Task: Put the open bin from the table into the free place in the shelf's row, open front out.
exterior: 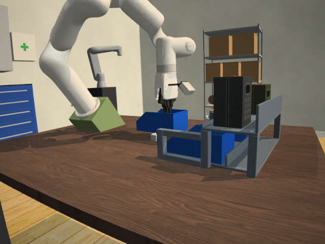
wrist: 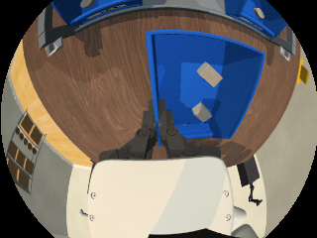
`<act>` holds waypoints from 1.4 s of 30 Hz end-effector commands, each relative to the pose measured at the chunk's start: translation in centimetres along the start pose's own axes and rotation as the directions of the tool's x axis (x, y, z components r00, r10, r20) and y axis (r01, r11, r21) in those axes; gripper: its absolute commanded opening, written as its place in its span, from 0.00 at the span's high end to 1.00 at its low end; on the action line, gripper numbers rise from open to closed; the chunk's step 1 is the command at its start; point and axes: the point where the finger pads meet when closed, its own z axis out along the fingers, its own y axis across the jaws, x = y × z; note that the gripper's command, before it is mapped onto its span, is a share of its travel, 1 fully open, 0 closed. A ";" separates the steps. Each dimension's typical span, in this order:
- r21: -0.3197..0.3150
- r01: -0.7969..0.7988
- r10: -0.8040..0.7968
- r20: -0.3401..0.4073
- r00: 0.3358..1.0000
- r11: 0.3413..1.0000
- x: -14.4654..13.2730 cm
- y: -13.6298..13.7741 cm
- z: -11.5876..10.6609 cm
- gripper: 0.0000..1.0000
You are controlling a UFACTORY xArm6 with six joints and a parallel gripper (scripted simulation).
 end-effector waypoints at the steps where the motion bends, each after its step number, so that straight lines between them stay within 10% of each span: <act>1: 0.002 -0.001 0.001 -0.003 1.000 1.000 0.1 0.0 -0.1 1.00; 42: 0.002 -0.001 0.001 -0.003 1.000 1.000 3.2 0.2 -0.2 1.00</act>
